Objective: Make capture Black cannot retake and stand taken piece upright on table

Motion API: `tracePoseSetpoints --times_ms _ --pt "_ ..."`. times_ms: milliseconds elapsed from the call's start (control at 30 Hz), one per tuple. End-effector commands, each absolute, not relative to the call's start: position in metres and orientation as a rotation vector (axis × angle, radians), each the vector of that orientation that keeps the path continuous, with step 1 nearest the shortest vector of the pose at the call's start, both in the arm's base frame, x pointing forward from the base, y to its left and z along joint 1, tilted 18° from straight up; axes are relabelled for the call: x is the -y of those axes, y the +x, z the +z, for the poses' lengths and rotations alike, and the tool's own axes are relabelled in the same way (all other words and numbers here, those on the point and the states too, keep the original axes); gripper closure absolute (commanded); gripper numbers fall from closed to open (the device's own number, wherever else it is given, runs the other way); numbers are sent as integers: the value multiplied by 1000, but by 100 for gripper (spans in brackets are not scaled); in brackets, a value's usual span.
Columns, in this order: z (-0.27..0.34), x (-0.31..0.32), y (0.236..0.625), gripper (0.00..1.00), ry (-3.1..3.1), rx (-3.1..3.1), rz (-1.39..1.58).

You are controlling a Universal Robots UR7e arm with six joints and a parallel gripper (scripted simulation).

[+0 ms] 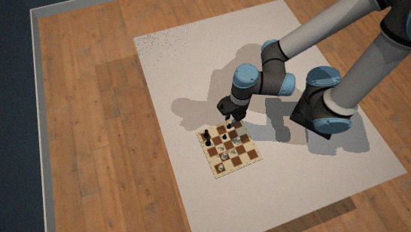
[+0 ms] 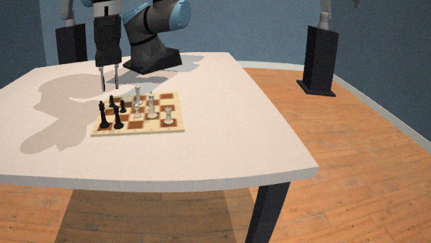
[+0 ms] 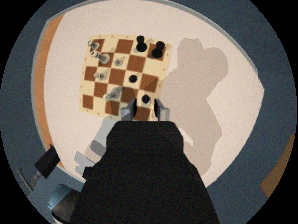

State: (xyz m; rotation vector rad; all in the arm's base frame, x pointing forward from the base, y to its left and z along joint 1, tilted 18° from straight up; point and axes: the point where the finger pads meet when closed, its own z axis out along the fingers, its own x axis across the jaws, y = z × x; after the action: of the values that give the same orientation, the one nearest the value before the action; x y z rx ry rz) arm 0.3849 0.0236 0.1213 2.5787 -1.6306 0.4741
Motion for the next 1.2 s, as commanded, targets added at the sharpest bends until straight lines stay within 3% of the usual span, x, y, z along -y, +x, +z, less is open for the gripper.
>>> tracePoseSetpoints --times_ms 0,1167 --pt "117 -23 387 32 2579 1631 477" --pt "113 -22 388 32 2579 1631 477"
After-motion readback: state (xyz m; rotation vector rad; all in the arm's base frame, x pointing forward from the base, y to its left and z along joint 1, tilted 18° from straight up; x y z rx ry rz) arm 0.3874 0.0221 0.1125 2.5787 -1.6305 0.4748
